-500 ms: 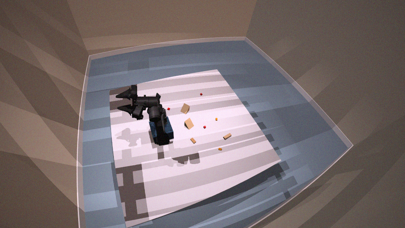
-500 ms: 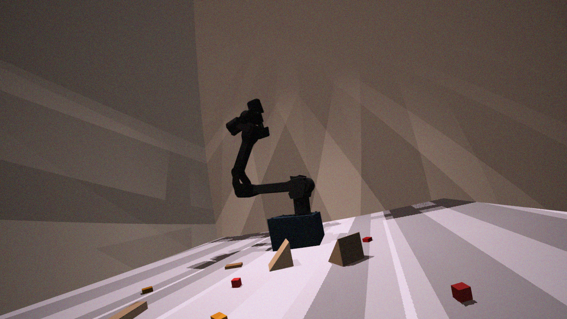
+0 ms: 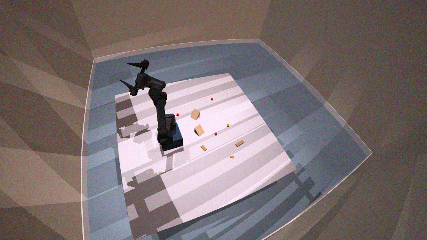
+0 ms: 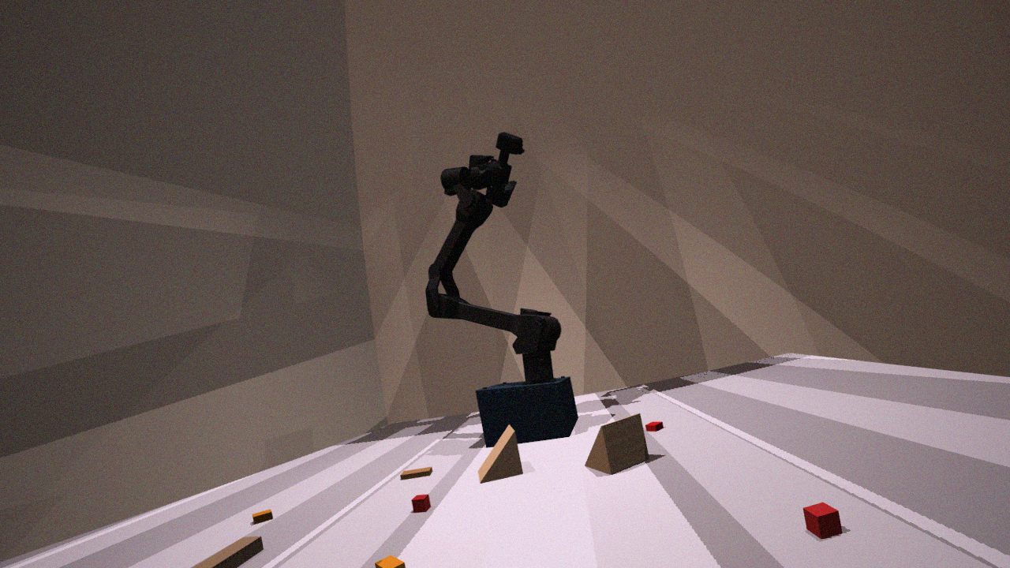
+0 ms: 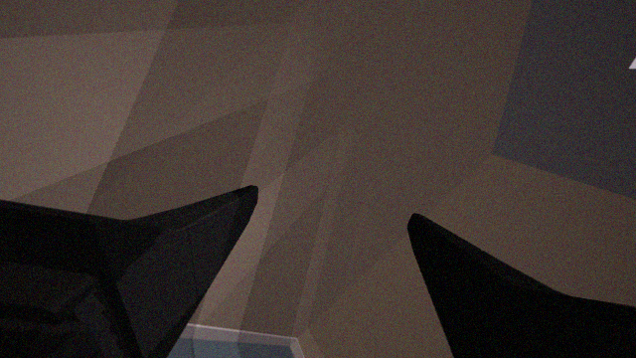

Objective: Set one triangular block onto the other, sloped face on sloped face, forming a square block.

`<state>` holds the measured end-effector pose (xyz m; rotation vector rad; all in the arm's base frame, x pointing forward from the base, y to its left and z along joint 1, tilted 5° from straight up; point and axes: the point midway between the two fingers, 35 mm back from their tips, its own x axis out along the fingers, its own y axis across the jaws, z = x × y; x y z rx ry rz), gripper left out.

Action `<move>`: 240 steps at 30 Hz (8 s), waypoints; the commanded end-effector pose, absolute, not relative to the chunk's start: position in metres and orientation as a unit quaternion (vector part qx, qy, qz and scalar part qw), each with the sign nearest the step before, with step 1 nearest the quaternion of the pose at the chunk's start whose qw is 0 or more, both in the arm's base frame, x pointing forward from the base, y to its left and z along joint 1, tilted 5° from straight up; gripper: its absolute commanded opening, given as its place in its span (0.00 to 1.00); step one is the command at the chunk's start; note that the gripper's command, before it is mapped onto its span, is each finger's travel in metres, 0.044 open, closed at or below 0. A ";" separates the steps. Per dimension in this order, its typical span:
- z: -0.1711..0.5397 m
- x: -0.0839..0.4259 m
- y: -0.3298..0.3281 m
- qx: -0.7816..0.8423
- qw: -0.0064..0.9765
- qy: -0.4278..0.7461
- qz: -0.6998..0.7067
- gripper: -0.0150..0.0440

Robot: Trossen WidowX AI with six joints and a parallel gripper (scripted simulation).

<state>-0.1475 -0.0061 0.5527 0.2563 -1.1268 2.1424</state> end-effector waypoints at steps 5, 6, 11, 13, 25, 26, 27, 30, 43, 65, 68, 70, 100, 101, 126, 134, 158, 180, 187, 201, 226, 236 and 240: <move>0.575 -0.101 0.073 0.167 0.425 -0.235 0.858 1.00; 0.576 -0.092 0.085 0.179 0.437 -0.202 0.858 1.00; 0.573 -0.037 0.154 0.252 0.497 -0.014 0.830 1.00; 0.568 -0.013 0.179 0.283 0.518 0.059 0.805 1.00; 0.511 0.113 0.261 0.420 0.598 0.302 0.612 1.00; 0.504 0.124 0.266 0.434 0.599 0.325 0.589 1.00; 0.494 0.137 0.273 0.451 0.600 0.352 0.559 1.00; 0.463 0.176 0.288 0.499 0.597 0.425 0.463 1.00; 0.288 0.310 0.293 0.654 0.488 0.575 -0.062 1.00; 0.033 0.333 0.135 0.502 0.189 0.157 -0.829 1.00; 0.033 0.333 0.135 0.502 0.189 0.157 -0.829 1.00; 0.033 0.333 0.135 0.502 0.189 0.157 -0.829 1.00; -0.007 0.316 0.127 0.490 0.192 0.160 -0.835 1.00; -0.008 0.316 0.126 0.489 0.192 0.160 -0.836 1.00; -0.043 0.294 0.117 0.478 0.191 0.156 -0.843 1.00; -0.053 0.286 0.113 0.474 0.191 0.154 -0.845 1.00; -0.053 0.284 0.112 0.473 0.190 0.153 -0.847 0.41; -0.053 0.284 0.112 0.473 0.190 0.153 -0.847 0.25; -0.053 0.284 0.112 0.473 0.190 0.153 -0.847 0.25; -0.053 0.284 0.112 0.473 0.190 0.153 -0.847 0.25; -0.047 0.277 0.108 0.539 0.176 0.168 -0.807 0.25; -0.038 0.264 0.100 0.638 0.153 0.189 -0.731 0.25; -0.035 0.258 0.097 0.675 0.143 0.196 -0.697 0.25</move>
